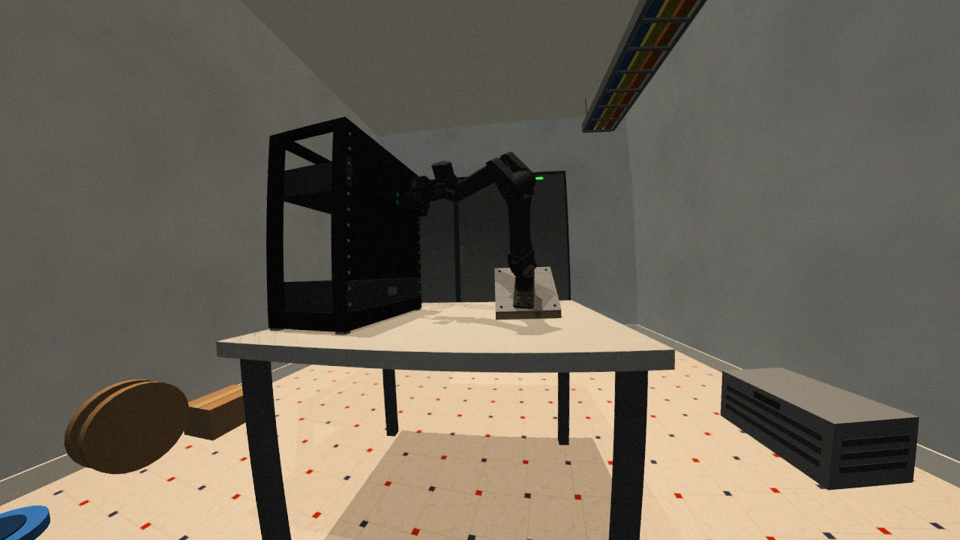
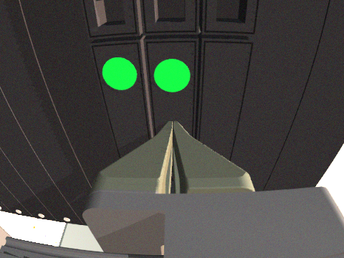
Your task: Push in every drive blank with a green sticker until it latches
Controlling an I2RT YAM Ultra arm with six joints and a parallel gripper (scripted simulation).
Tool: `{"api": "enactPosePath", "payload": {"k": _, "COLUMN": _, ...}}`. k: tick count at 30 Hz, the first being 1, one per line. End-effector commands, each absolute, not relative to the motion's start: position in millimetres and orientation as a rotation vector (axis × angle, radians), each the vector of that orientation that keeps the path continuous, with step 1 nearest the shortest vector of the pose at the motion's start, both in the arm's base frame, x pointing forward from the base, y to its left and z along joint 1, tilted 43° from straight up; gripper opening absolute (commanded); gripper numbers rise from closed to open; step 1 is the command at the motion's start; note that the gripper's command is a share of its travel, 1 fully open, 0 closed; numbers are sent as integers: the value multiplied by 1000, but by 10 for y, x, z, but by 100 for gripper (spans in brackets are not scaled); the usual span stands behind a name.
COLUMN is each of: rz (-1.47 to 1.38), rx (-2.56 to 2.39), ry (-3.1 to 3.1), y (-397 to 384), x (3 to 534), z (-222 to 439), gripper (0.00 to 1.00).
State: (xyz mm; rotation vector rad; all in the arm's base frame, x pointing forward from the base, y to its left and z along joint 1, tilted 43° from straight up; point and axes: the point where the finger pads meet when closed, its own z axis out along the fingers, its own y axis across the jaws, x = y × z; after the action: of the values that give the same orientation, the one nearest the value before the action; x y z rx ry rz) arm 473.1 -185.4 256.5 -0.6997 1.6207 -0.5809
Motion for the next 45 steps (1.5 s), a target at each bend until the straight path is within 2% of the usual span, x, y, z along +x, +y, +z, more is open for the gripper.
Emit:
{"api": "enactPosePath", "payload": {"k": 1, "rz": -603, "rx": -717, "ry": 1530, "y": -1769, "x": 4893, "z": 2871, "gripper": 0}}
{"api": "enactPosePath", "payload": {"k": 23, "rz": -601, "rx": -718, "ry": 1529, "y": -1765, "x": 4886, "z": 2873, "gripper": 0}}
{"api": "enactPosePath", "payload": {"k": 27, "rz": -629, "rx": -717, "ry": 1499, "y": -1762, "x": 4693, "z": 3061, "gripper": 0}}
{"api": "enactPosePath", "payload": {"k": 28, "rz": -612, "rx": -704, "ry": 1543, "y": -1808, "x": 4575, "z": 2872, "gripper": 0}}
{"api": "enactPosePath", "payload": {"k": 33, "rz": -603, "rx": -710, "ry": 1562, "y": -1802, "x": 4156, "z": 2861, "gripper": 0}}
{"api": "enactPosePath", "payload": {"k": 45, "rz": -615, "rx": -713, "ry": 1548, "y": -1810, "x": 3723, "z": 2984, "gripper": 0}}
